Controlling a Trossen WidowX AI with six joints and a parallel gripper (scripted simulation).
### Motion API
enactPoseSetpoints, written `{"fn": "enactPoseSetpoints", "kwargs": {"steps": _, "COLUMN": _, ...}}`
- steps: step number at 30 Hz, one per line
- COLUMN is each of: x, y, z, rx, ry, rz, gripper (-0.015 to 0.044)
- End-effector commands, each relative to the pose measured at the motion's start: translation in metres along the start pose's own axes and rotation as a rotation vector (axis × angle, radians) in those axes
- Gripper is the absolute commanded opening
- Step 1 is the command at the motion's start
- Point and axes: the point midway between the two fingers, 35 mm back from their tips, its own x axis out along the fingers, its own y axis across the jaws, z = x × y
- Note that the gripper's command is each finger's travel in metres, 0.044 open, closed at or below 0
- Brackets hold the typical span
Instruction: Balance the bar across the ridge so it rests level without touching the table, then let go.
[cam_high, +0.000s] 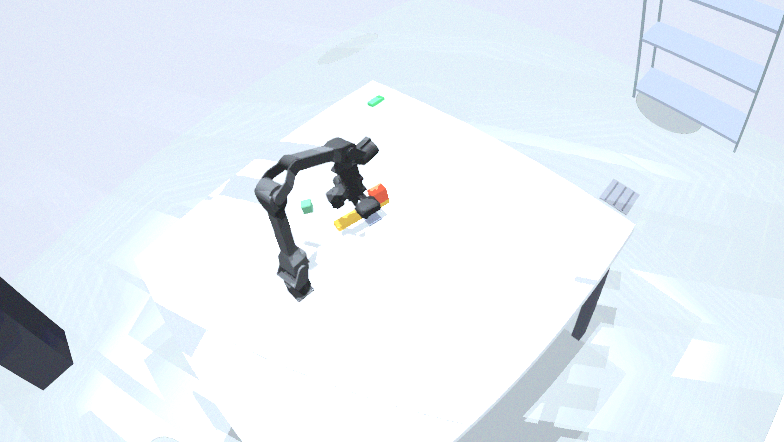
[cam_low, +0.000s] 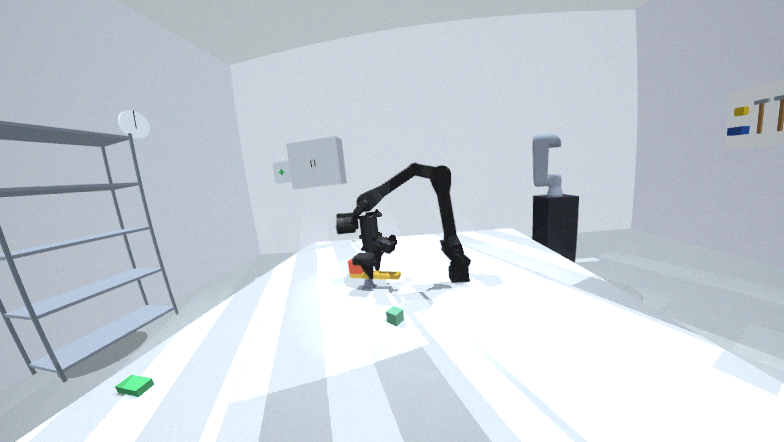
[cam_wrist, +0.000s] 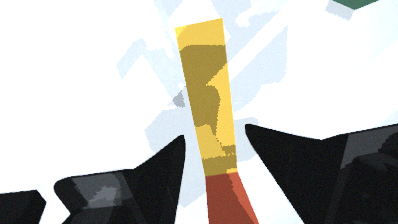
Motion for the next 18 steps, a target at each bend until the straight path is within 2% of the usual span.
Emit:
{"fn": "enactPoseSetpoints", "kwargs": {"steps": 1, "x": 0.0, "y": 0.0, "z": 0.0, "rx": 0.0, "ry": 0.0, "rz": -0.001, "gripper": 0.0369}}
{"fn": "enactPoseSetpoints", "kwargs": {"steps": 4, "x": 0.0, "y": 0.0, "z": 0.0, "rx": 0.0, "ry": 0.0, "rz": -0.001, "gripper": 0.044}}
{"fn": "enactPoseSetpoints", "kwargs": {"steps": 8, "x": -0.008, "y": -0.001, "z": -0.001, "rx": 0.0, "ry": 0.0, "rz": -0.001, "gripper": 0.044}}
{"fn": "enactPoseSetpoints", "kwargs": {"steps": 15, "x": -0.092, "y": 0.0, "z": -0.002, "rx": 0.0, "ry": 0.0, "rz": 0.0, "gripper": 0.044}}
{"fn": "enactPoseSetpoints", "kwargs": {"steps": 18, "x": -0.1, "y": 0.0, "z": 0.0, "rx": 0.0, "ry": 0.0, "rz": 0.0, "gripper": 0.044}}
